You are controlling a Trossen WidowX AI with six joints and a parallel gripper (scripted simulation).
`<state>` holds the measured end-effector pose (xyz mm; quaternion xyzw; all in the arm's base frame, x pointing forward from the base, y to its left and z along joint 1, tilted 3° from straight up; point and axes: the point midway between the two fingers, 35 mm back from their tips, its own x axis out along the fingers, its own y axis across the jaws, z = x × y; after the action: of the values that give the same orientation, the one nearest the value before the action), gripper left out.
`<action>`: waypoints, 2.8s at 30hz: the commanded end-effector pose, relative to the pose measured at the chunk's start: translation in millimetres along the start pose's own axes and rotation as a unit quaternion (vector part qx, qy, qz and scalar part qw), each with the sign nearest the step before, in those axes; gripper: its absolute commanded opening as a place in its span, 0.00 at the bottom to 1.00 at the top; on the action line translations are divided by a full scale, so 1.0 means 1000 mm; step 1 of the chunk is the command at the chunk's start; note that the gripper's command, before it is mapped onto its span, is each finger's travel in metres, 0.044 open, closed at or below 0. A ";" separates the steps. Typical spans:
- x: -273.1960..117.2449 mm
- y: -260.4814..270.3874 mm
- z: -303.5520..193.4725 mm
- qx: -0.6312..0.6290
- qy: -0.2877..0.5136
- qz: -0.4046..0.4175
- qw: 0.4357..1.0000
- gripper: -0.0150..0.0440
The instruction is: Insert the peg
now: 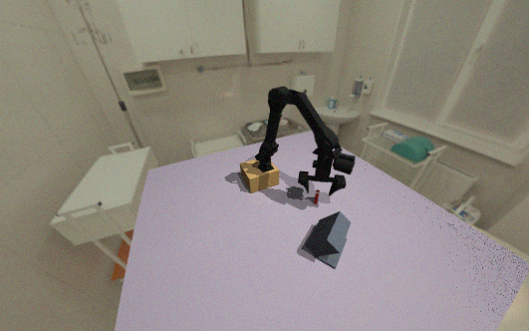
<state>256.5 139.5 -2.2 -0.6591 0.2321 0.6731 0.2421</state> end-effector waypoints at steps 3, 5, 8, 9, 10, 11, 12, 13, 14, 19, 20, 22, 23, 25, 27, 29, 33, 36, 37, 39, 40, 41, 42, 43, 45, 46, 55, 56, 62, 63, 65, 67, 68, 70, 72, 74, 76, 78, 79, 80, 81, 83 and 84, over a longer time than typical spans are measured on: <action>0.015 0.004 0.001 -0.002 -0.001 0.007 1.000 1.00; 0.018 0.004 0.001 -0.002 -0.001 0.007 1.000 1.00; 0.023 0.005 0.001 -0.002 -0.001 0.008 1.000 1.00; 0.024 0.005 0.001 -0.002 -0.001 0.008 1.000 1.00; 0.025 0.005 0.001 -0.002 -0.001 0.008 1.000 1.00; 0.025 0.005 0.001 -0.002 -0.001 0.008 1.000 1.00; 0.025 0.005 0.001 -0.002 -0.001 0.008 1.000 1.00; 0.025 0.005 0.001 -0.002 -0.001 0.008 1.000 1.00; 0.025 0.005 0.001 -0.002 -0.001 0.008 1.000 1.00; 0.022 0.003 0.001 -0.001 -0.001 0.003 1.000 0.96; 0.022 0.003 0.001 -0.001 -0.001 0.003 1.000 0.91; 0.022 0.003 0.001 -0.001 -0.001 0.003 1.000 0.82; 0.022 0.003 0.001 -0.001 -0.001 0.003 1.000 0.78; 0.022 0.003 0.001 -0.001 -0.001 0.003 1.000 0.69; 0.022 0.003 0.001 -0.001 -0.001 0.003 1.000 0.60; 0.022 0.003 0.001 -0.001 -0.001 0.003 1.000 0.51; 0.022 0.003 0.001 -0.001 -0.001 0.003 1.000 0.33; 0.022 0.003 0.001 -0.001 -0.001 0.003 1.000 0.27; 0.022 0.003 0.001 -0.001 -0.001 0.003 1.000 0.25; 0.022 0.003 0.001 -0.001 -0.001 0.003 1.000 0.25; 0.022 0.003 0.001 -0.001 -0.001 0.003 1.000 0.25; 0.022 0.003 0.001 -0.001 -0.001 0.003 1.000 0.25; 0.021 0.003 0.001 -0.001 -0.001 0.003 1.000 0.25; 0.019 0.003 0.001 -0.001 -0.001 0.003 1.000 0.25; 0.014 0.002 0.001 -0.001 -0.001 0.003 1.000 0.25; 0.010 0.001 0.000 -0.001 -0.001 0.004 1.000 0.25; -0.037 -0.001 0.000 -0.002 -0.001 0.006 1.000 0.25; -0.041 -0.001 0.000 -0.002 -0.001 0.006 1.000 0.25; -0.058 -0.002 0.001 -0.002 0.000 0.007 1.000 0.25; -0.058 -0.002 0.001 -0.002 0.000 0.007 1.000 0.25; -0.058 -0.002 0.000 -0.001 -0.001 0.006 1.000 0.25; -0.058 -0.002 -0.001 0.000 -0.002 0.003 1.000 0.25; -0.057 -0.002 -0.001 0.002 -0.003 0.001 1.000 0.25; -0.057 -0.002 -0.003 0.005 -0.005 -0.003 1.000 0.25; -0.057 -0.001 -0.005 0.008 -0.007 -0.008 1.000 0.25; -0.056 -0.001 -0.007 0.012 -0.009 -0.013 1.000 0.25; -0.056 0.000 -0.009 0.015 -0.011 -0.018 1.000 0.25; -0.055 0.000 -0.010 0.018 -0.012 -0.023 1.000 0.25; -0.055 0.000 -0.011 0.020 -0.013 -0.025 0.999 0.25; -0.055 0.001 -0.012 0.021 -0.014 -0.028 0.999 0.25; -0.055 0.001 -0.013 0.023 -0.015 -0.030 0.999 0.25; -0.054 0.001 -0.015 0.026 -0.017 -0.035 0.999 0.25; -0.054 0.002 -0.016 0.027 -0.017 -0.038 0.999 0.25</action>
<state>267.6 129.9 52.1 -0.6502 0.2279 0.6691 0.2785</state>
